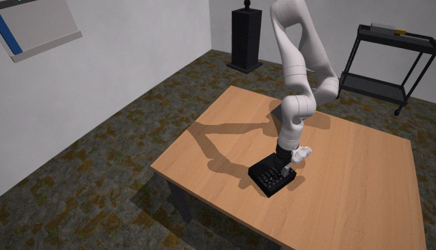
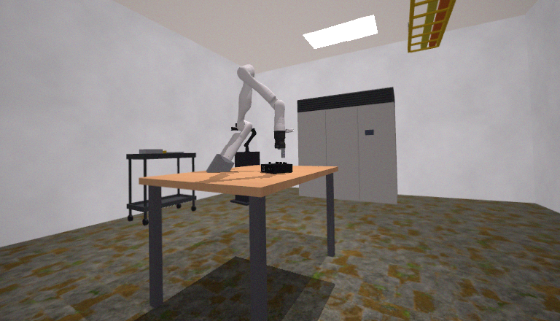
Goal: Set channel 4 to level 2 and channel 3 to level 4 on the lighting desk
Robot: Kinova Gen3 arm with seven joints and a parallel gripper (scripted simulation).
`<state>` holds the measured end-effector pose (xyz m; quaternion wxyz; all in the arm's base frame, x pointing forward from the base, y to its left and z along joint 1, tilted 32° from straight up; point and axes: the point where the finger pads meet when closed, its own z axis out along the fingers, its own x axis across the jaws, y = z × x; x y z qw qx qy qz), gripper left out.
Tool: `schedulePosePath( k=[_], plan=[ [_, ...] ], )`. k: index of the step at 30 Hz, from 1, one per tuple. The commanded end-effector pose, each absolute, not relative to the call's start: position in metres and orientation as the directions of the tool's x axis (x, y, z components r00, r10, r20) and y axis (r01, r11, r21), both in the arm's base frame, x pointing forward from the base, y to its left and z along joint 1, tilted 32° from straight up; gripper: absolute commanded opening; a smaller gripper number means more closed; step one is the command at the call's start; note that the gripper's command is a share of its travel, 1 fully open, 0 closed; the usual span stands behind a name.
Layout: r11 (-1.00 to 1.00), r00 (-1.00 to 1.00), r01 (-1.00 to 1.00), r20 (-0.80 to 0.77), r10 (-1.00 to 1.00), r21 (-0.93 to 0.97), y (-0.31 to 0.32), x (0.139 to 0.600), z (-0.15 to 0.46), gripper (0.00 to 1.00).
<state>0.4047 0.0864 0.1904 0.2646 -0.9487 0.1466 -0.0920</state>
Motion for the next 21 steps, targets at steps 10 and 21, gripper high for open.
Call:
schedulePosePath(
  k=[10,21],
  plan=[
    [-0.818,0.939,-0.231,0.099,-0.329,-0.526,0.091,0.408,0.183,0.0],
    [-0.818,0.939,-0.231,0.099,-0.329,-0.526,0.095,0.409,0.178,0.0]
  ],
)
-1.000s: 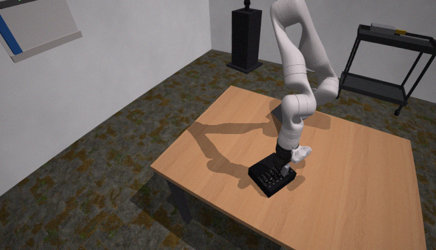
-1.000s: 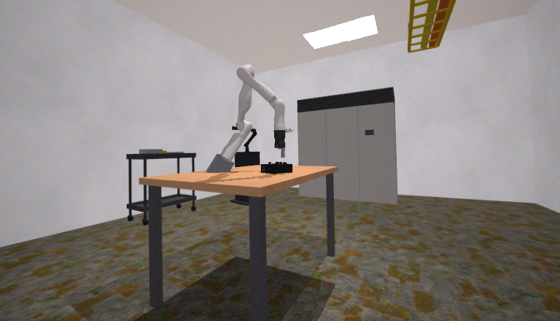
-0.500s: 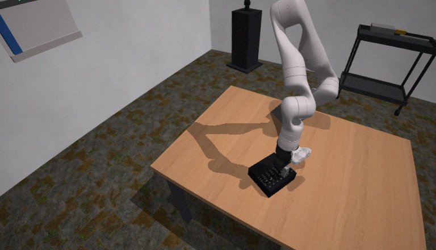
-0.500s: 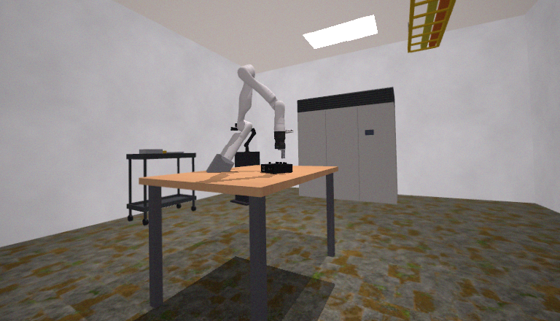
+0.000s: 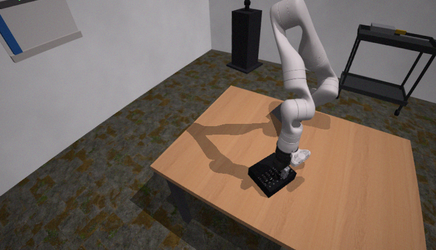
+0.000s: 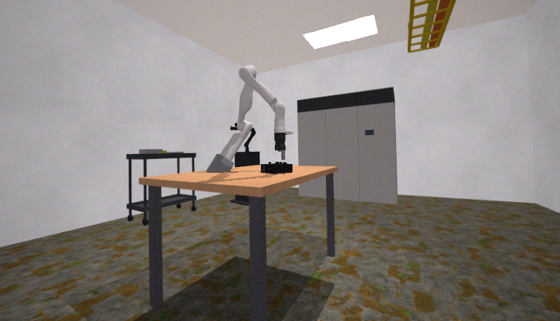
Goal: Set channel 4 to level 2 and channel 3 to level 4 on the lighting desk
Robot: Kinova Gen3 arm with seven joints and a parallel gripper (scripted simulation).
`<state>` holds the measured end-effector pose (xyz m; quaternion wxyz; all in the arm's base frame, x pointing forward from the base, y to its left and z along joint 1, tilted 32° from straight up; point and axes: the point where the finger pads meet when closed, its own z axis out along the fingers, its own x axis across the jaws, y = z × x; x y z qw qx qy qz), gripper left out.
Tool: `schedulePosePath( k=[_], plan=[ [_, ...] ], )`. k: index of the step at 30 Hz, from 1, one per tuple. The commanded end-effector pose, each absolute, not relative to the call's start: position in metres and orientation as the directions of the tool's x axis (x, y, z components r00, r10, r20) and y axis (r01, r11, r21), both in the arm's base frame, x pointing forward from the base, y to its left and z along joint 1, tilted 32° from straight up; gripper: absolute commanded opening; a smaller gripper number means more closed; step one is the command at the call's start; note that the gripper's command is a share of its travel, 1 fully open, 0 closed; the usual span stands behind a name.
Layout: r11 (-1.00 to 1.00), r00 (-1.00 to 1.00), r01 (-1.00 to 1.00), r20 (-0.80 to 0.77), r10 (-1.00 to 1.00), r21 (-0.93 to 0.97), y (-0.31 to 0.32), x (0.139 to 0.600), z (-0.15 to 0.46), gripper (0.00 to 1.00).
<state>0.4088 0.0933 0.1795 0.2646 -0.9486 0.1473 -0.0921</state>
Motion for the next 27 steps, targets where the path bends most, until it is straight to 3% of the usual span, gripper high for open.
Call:
schedulePosePath(
  k=[1,27],
  plan=[
    [-0.818,0.939,-0.231,0.099,-0.329,-0.526,0.0952,0.4094,0.1772,0.0],
    [-0.818,0.939,-0.231,0.099,-0.329,-0.526,0.0971,0.4104,0.1743,0.0]
  ],
)
